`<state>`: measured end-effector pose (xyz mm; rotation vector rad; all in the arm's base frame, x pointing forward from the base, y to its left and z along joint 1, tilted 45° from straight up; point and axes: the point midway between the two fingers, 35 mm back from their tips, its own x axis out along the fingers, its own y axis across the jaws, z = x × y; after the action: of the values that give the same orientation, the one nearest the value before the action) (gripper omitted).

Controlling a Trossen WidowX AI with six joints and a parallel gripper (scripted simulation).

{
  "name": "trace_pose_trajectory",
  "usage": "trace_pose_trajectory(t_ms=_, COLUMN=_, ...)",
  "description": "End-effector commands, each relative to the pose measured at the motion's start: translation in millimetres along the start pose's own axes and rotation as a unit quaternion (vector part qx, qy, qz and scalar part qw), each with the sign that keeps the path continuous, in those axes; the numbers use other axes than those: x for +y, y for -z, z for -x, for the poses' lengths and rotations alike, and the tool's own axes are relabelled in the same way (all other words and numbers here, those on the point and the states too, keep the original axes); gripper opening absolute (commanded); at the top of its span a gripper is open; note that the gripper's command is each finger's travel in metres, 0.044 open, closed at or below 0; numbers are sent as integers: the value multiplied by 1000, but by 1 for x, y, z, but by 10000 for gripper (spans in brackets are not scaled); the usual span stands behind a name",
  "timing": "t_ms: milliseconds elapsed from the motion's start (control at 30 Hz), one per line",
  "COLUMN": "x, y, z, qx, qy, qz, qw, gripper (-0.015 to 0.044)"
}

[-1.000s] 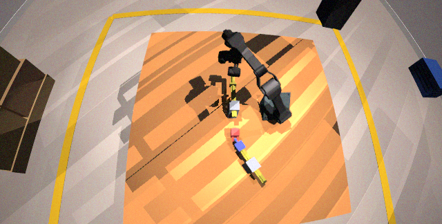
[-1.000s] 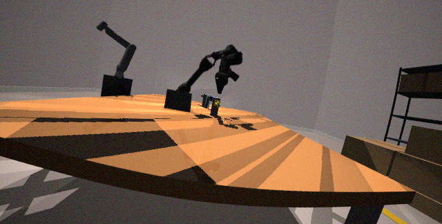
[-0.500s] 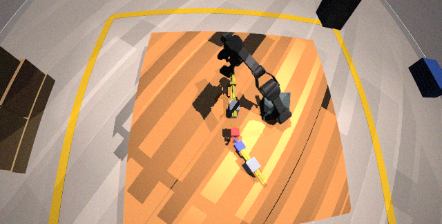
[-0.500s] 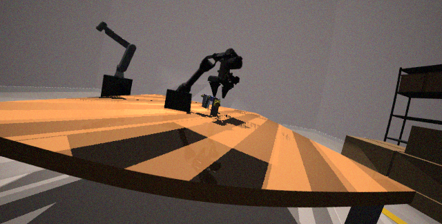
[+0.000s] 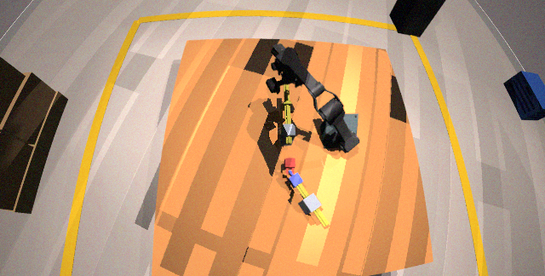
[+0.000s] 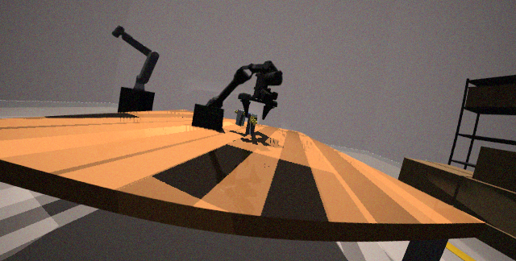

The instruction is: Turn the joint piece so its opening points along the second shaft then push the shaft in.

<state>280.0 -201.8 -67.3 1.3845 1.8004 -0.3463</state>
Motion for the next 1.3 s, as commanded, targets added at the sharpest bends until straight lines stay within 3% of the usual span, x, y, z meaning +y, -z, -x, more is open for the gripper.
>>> trace_pose_trajectory(t_ms=0, x=-1, y=2, z=-8, qx=4, qy=0, qz=-67, qw=998, gripper=440)
trace_pose_trajectory(t_ms=300, x=-1, y=2, z=-20, qx=5, qy=1, qz=-207, qw=978, gripper=440)
trace_pose_trajectory(t_ms=1200, x=0, y=3, z=-50, qx=5, qy=0, qz=-209, qw=978, gripper=440)
trace_pose_trajectory(t_ms=1267, x=0, y=3, z=-50, qx=5, qy=0, qz=-209, qw=978, gripper=387)
